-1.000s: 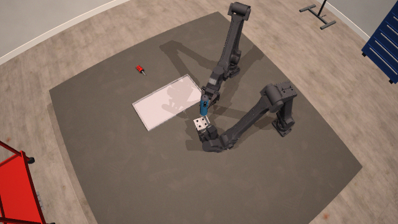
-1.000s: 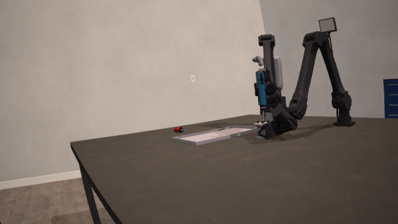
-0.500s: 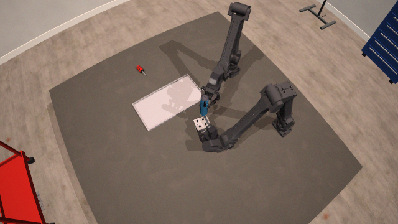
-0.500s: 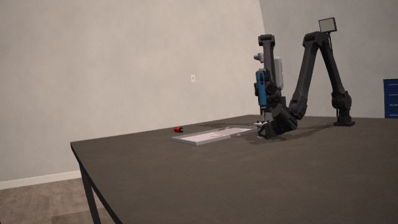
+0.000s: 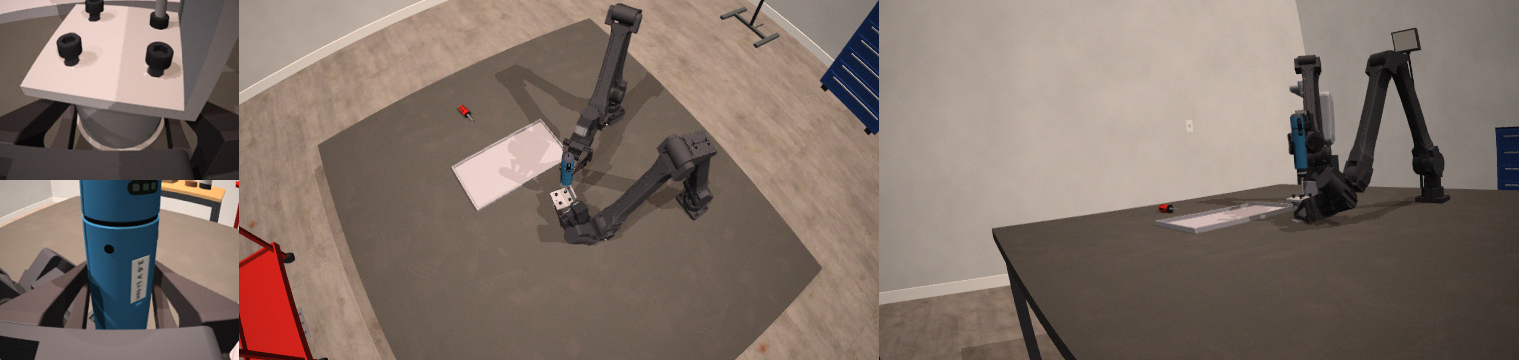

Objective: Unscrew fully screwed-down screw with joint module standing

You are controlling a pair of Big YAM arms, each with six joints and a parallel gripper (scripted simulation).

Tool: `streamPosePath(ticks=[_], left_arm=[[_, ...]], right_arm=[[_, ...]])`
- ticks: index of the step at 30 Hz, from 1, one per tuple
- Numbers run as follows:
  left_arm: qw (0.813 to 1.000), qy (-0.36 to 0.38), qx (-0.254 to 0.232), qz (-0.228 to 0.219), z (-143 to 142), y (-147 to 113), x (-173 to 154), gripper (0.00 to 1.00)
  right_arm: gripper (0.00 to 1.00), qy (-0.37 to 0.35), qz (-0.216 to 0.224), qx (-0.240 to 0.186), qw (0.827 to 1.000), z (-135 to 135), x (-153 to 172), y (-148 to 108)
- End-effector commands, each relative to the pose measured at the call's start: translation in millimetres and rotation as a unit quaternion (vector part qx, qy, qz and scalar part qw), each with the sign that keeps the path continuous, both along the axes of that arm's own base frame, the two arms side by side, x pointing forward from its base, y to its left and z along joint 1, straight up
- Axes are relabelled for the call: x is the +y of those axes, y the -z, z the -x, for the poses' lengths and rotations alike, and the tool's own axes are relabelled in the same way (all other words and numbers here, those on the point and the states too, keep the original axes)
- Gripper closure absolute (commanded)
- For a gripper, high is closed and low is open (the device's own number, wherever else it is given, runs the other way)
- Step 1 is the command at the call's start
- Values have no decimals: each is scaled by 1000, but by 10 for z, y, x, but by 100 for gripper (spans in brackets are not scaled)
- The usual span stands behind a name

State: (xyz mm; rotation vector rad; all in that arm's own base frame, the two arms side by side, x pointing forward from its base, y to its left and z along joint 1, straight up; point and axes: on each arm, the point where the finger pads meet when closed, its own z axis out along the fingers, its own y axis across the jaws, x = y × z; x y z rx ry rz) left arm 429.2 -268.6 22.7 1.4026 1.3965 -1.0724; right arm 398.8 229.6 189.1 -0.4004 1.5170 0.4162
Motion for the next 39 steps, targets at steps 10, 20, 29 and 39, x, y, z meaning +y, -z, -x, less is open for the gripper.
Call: streamPosePath(ticks=[10, 20, 29, 39], left_arm=[[1000, -1, -12, 4, -80, -73, -24, 41], [1000, -1, -12, 4, -80, -73, -24, 41], [1000, -1, -12, 4, -80, -73, -24, 41], [1000, -1, -12, 4, -80, -73, -24, 41]], right_arm=[[58, 0, -12, -17, 1000, -44, 38, -137], [58, 0, -12, -17, 1000, -44, 38, -131], [58, 0, -12, -17, 1000, -44, 38, -131], [58, 0, -12, -17, 1000, -44, 38, -126]])
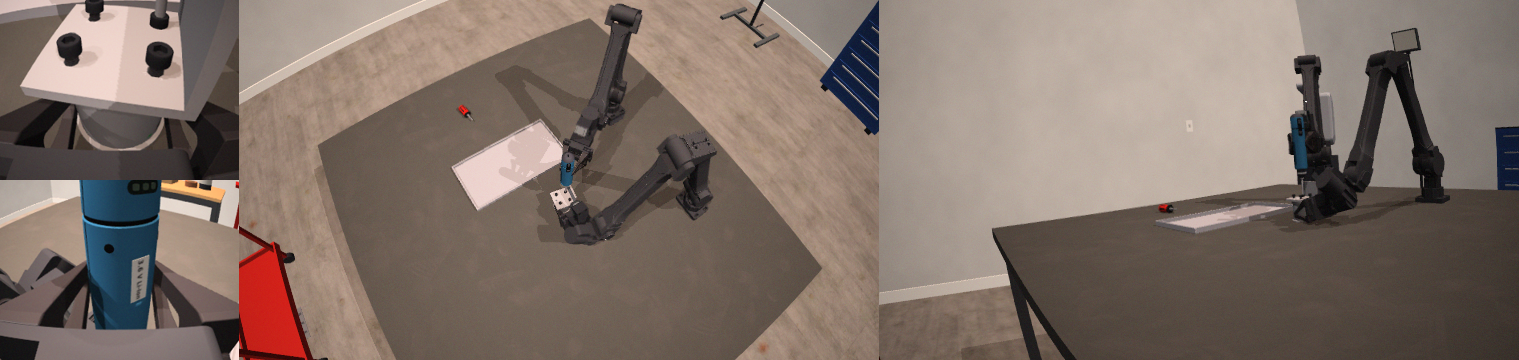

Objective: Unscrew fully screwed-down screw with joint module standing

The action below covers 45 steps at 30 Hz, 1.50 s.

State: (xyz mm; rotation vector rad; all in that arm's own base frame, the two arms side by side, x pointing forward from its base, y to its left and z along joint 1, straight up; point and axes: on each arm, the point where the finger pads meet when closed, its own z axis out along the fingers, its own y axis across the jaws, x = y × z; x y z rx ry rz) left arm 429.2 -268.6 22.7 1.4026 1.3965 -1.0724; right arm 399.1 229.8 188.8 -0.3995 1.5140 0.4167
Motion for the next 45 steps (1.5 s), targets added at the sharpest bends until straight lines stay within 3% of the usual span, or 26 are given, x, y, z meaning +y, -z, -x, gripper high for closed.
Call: streamPosePath(ticks=[1, 11, 12, 14, 15, 28, 29, 45], left_arm=[[1000, -1, -12, 4, -80, -73, -24, 41], [1000, -1, -12, 4, -80, -73, -24, 41], [1000, -1, -12, 4, -80, -73, -24, 41], [1000, -1, -12, 4, -80, -73, -24, 41], [1000, -1, -12, 4, -80, -73, -24, 41], [1000, -1, -12, 4, -80, -73, -24, 41], [1000, -1, -12, 4, -80, -73, -24, 41], [1000, -1, -12, 4, -80, -73, -24, 41]], right_arm=[[58, 0, -11, -16, 1000, -41, 36, -129], [58, 0, -11, -16, 1000, -41, 36, -129], [58, -5, -10, -4, 1000, 39, 44, -9], [58, -5, -10, -4, 1000, 39, 44, -2], [58, 0, -11, -16, 1000, -41, 36, -124], [58, 0, -11, -16, 1000, -41, 36, -124], [58, -5, -10, -5, 1000, 39, 44, 2], [58, -5, -9, -7, 1000, 46, 42, 45]])
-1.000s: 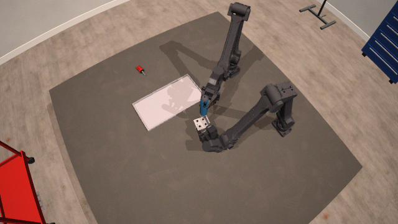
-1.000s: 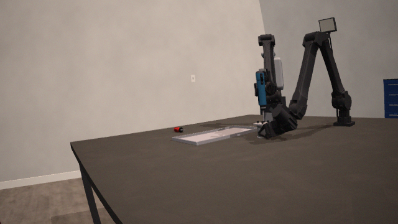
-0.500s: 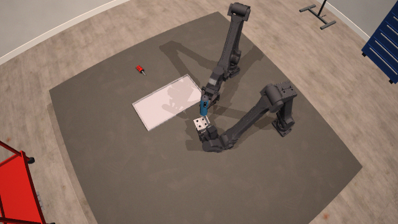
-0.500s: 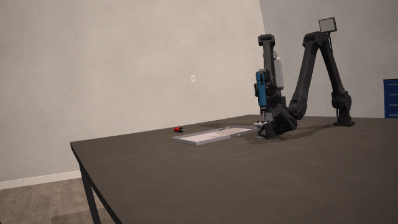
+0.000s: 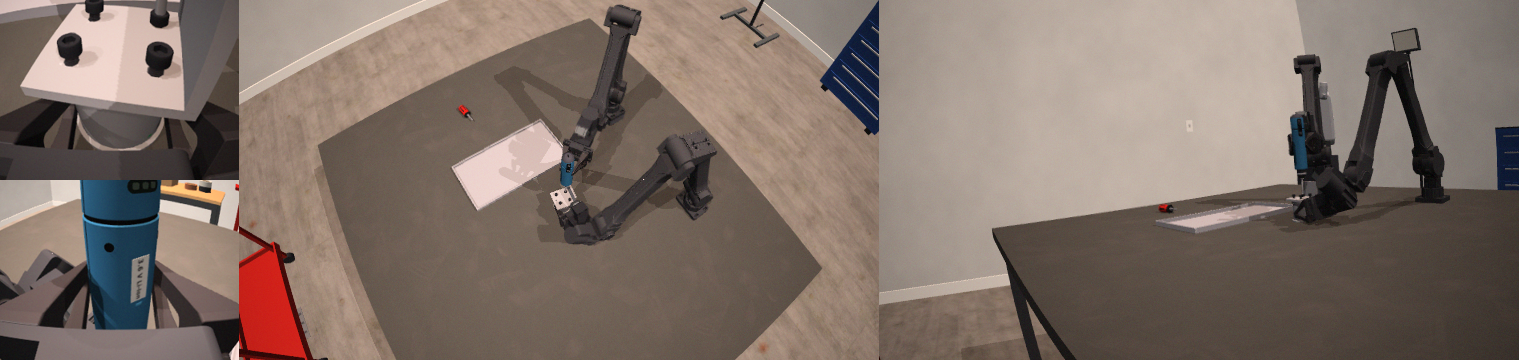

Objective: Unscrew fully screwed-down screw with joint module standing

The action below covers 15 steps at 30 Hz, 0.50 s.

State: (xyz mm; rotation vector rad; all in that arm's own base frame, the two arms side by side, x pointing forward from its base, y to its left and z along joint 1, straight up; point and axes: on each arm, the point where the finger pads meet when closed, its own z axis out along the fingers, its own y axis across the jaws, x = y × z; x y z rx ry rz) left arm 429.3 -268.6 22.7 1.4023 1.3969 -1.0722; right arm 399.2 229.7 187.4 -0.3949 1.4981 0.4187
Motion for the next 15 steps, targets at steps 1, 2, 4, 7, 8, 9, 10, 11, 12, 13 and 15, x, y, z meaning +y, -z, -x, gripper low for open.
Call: streamPosePath(ticks=[1, 2, 4, 7, 8, 9, 10, 11, 12, 13, 15], left_arm=[[1000, -1, -12, 4, -79, -73, -25, 41], [1000, -1, -12, 4, -79, -73, -25, 41], [1000, -1, -12, 4, -79, -73, -25, 41], [1000, -1, -12, 4, -79, -73, -25, 41], [1000, -1, -12, 4, -79, -73, -25, 41], [1000, -1, -12, 4, -79, -73, -25, 41], [1000, -1, -12, 4, -79, -73, -25, 41], [1000, -1, -12, 4, -79, -73, -25, 41], [1000, -1, -12, 4, -79, -73, -25, 41], [1000, -1, -12, 4, -79, -73, -25, 41], [1000, -1, -12, 4, -79, -73, -25, 41]], right_arm=[[58, -5, -5, -1, 1000, 48, 42, 30], [58, -5, -5, -1, 1000, 48, 41, 28], [58, -5, -6, -2, 1000, 48, 41, 27], [58, -5, -7, -4, 1000, 49, 41, 27], [58, -5, -7, -5, 1000, 49, 41, 27], [58, -5, -7, -5, 1000, 49, 40, 27], [58, -5, -7, -6, 1000, 49, 40, 27], [58, -5, -8, -6, 1000, 49, 40, 27], [58, -5, -8, -7, 1000, 49, 40, 27], [58, -5, -8, -7, 1000, 49, 40, 27], [58, -5, -8, -7, 1000, 49, 40, 28]])
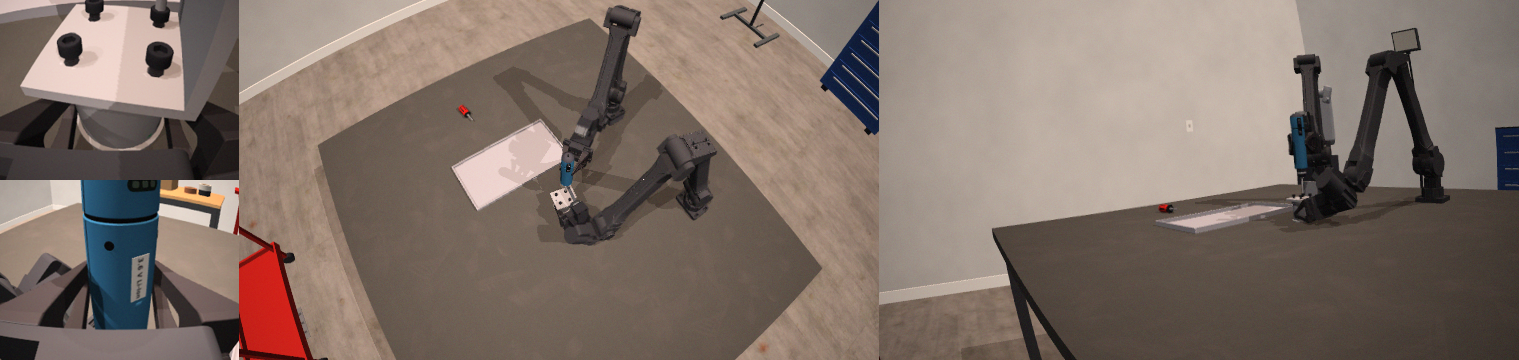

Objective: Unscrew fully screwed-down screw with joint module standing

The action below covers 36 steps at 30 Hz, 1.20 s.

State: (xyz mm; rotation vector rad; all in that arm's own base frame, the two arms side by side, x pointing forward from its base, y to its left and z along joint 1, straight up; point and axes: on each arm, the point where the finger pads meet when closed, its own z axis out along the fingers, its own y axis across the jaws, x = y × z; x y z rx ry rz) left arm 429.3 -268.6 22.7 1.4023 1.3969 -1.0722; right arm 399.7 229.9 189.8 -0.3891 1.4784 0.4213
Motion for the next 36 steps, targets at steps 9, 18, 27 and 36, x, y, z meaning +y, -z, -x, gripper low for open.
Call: streamPosePath(ticks=[9, 18, 27, 36], left_arm=[[1000, -1, -12, 4, -79, -73, -25, 41], [1000, -1, -12, 4, -79, -73, -25, 41], [1000, -1, -12, 4, -79, -73, -25, 41], [1000, -1, -12, 4, -79, -73, -25, 41]], right_arm=[[58, -5, -6, -5, 1000, 55, 39, 36], [58, -5, -7, -10, 1000, 55, 39, 26], [58, -4, -9, -14, 1000, 55, 37, 20], [58, -4, -9, -16, 1000, 55, 37, 20]])
